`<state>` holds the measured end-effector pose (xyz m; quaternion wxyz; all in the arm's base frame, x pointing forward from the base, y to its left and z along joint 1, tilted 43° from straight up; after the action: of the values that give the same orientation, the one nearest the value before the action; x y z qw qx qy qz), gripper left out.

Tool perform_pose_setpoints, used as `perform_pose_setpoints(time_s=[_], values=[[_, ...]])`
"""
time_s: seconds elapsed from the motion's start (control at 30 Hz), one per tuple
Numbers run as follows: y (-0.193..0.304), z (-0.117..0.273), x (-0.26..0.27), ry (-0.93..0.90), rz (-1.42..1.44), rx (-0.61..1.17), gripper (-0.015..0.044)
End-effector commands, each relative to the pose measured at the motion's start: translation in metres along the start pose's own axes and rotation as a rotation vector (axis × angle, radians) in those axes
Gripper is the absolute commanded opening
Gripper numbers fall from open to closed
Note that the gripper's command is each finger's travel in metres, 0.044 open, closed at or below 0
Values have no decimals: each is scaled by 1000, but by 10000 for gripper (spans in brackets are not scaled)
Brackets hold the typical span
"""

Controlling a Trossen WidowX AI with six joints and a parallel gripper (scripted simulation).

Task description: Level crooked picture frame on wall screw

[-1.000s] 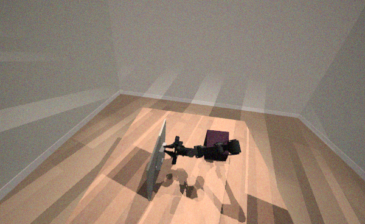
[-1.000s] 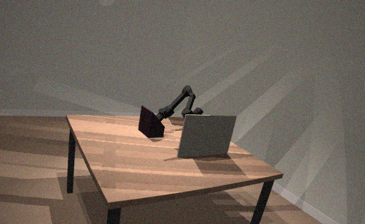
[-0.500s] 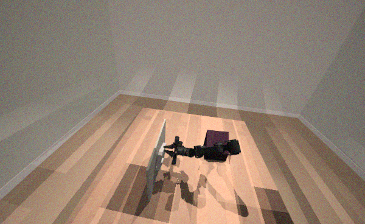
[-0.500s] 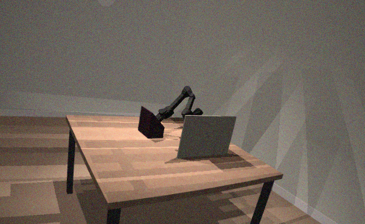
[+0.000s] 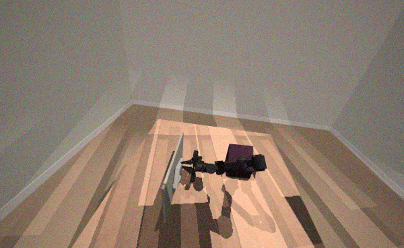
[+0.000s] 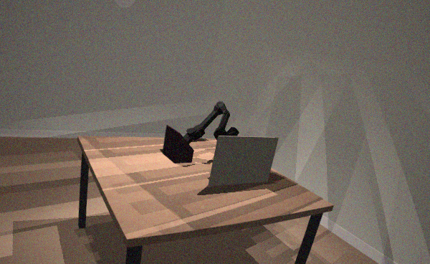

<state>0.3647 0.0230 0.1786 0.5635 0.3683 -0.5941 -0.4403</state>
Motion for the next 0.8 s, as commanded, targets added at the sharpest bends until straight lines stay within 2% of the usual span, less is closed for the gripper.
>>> perform_pose_setpoints(time_s=[0.0, 0.77], values=[[0, 0, 3, -6, 3, 0, 0], [0, 0, 9, -6, 3, 0, 0]])
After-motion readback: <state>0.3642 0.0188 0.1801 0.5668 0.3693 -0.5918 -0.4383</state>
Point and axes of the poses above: the point midway between the two fingers, 35 mm back from their tips, its own z axis back along the fingers, its own x axis across the jaws, y = z × x, the point moved 3 cm from there along z, back along the fingers, and after that the axes turned 3 degrees about -z, right-handed, at the moved point
